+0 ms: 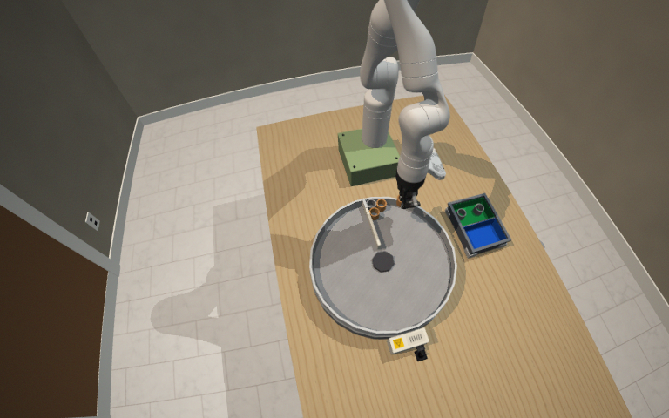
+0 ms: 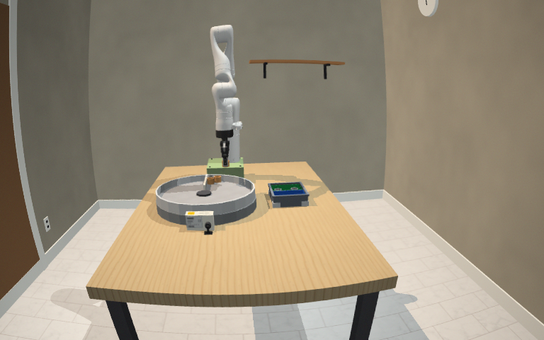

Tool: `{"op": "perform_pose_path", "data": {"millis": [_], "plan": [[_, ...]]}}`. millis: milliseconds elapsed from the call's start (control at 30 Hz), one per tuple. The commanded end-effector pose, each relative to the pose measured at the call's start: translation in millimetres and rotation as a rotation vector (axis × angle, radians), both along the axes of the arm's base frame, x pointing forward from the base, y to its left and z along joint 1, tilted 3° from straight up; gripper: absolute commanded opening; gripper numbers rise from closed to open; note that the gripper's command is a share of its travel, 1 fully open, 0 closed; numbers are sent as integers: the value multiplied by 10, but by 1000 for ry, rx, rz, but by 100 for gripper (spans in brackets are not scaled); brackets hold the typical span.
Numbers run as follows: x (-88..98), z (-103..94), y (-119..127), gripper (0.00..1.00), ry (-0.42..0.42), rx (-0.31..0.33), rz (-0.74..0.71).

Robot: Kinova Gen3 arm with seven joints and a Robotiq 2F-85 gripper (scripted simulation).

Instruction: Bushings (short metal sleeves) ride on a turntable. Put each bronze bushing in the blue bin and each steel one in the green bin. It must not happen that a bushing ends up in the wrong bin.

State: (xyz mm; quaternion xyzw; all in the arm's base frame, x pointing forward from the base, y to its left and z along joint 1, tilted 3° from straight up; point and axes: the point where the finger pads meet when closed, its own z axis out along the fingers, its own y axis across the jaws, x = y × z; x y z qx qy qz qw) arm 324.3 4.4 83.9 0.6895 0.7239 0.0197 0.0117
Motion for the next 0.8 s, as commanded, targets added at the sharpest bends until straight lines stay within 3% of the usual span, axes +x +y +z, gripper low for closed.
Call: {"op": "perform_pose_path", "data": {"millis": [0,100,267,433,533,700,767], "plan": [[71,1,264,0,-1,-1,28],[162,10,560,0,-1,-1,28],[162,10,560,0,-1,-1,28],[314,24,1053,0,-1,-1,28],[314,24,1053,0,-1,-1,28],[466,38,1547,0,-2,-1,28],[466,38,1547,0,-2,-1,28]]}}
